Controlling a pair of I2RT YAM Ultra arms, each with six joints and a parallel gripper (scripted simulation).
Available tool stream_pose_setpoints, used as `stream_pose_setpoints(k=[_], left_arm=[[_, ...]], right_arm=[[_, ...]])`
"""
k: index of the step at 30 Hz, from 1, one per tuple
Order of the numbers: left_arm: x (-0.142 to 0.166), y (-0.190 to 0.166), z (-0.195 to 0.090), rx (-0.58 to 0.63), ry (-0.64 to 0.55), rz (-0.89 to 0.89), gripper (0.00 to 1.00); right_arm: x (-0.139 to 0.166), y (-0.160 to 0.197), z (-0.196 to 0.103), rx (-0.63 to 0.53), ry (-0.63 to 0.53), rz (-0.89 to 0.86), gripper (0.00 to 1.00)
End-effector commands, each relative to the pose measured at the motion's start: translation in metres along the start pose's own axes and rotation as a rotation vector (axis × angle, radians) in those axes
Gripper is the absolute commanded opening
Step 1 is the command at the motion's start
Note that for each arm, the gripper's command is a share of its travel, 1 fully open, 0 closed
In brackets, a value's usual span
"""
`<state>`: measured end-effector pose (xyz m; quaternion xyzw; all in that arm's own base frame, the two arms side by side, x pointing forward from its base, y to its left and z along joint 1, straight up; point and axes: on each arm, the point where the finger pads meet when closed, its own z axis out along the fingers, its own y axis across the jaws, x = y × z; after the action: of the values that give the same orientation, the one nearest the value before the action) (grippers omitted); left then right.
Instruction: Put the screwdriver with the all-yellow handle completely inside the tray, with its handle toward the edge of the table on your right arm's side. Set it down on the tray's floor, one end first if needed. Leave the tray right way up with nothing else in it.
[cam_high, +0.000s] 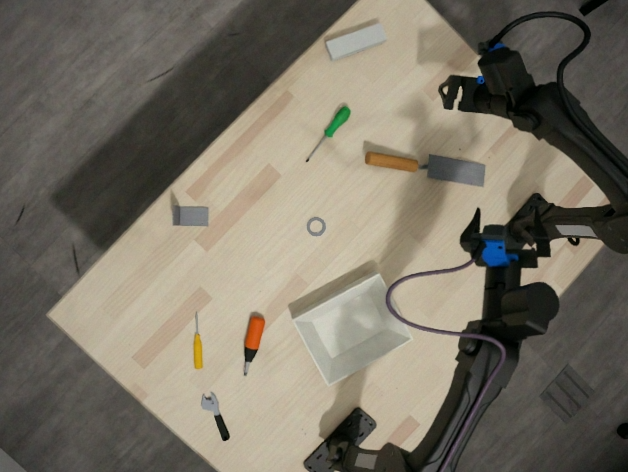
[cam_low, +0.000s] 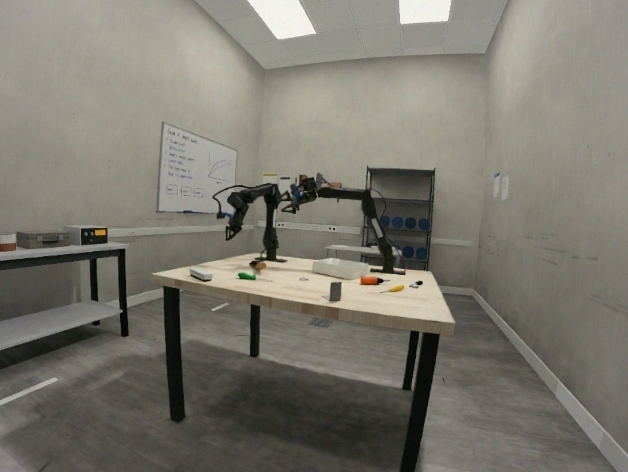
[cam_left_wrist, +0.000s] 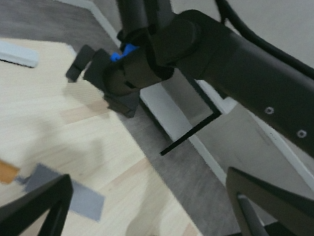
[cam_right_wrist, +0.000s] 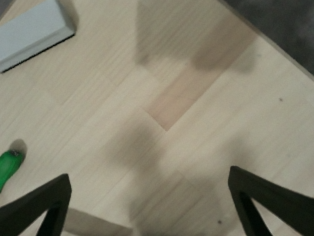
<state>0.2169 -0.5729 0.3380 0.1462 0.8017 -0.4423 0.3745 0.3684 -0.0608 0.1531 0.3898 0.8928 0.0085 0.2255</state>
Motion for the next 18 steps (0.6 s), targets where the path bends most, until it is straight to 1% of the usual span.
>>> stream_pose_setpoints(k=[1, 3, 6, 10, 13, 15, 18], left_arm=[[-0.003, 0.028, -0.033, -0.066, 0.038, -0.002, 1.00], [-0.001, 0.047, -0.049, -0.106, 0.068, 0.005, 1.00], [0.004, 0.084, -0.079, -0.193, 0.126, 0.016, 1.00], [0.012, 0.140, -0.128, -0.324, 0.225, 0.029, 1.00], [0.014, 0.182, -0.166, -0.415, 0.289, 0.037, 1.00], [0.014, 0.182, -0.166, -0.415, 0.289, 0.037, 1.00], [0.014, 0.223, -0.203, -0.500, 0.345, 0.046, 1.00]], right_arm=[[0.002, 0.045, 0.000, -0.096, -0.022, -0.227, 1.00], [0.017, 0.069, 0.003, -0.131, 0.000, -0.340, 1.00], [0.043, 0.105, 0.008, -0.184, 0.044, -0.542, 1.00], [0.072, 0.147, 0.014, -0.246, 0.099, -0.776, 1.00], [0.086, 0.172, 0.018, -0.283, 0.120, -0.893, 1.00], [0.086, 0.172, 0.018, -0.283, 0.120, -0.893, 1.00], [0.096, 0.193, 0.021, -0.311, 0.134, -0.980, 1.00]])
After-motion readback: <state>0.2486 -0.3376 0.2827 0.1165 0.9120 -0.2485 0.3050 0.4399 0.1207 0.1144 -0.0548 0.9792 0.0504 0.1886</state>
